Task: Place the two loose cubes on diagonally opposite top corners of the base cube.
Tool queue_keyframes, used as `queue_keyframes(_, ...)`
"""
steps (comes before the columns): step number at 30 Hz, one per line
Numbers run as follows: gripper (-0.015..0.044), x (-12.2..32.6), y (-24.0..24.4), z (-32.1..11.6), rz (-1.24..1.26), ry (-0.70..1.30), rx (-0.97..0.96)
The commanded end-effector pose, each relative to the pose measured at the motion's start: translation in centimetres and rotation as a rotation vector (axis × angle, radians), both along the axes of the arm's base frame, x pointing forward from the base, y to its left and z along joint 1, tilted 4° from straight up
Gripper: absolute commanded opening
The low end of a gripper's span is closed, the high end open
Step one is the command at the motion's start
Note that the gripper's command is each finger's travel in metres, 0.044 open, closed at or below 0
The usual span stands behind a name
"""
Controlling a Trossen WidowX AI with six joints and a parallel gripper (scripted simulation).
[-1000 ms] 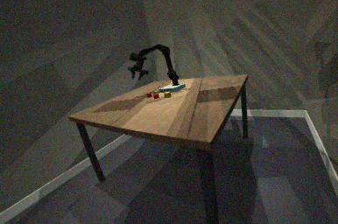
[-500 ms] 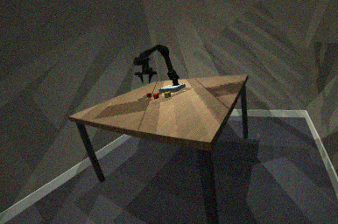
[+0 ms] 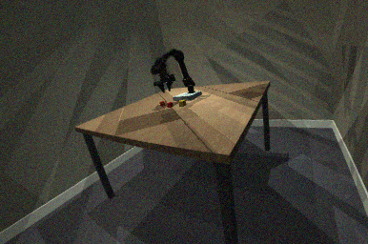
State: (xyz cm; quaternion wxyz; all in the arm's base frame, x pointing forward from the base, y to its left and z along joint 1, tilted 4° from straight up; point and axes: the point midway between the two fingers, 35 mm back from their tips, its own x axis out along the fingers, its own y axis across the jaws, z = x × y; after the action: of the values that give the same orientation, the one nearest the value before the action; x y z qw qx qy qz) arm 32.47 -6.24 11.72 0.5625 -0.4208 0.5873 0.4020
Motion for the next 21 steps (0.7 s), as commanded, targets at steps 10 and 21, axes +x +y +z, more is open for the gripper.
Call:
queue_keyframes(10, 0.0265, -0.4, -0.1, -5.9, 0.007, 0.014, 0.006)
queue_keyframes(21, 0.0265, -0.4, -0.1, -7.7, 0.007, 0.014, 0.006)
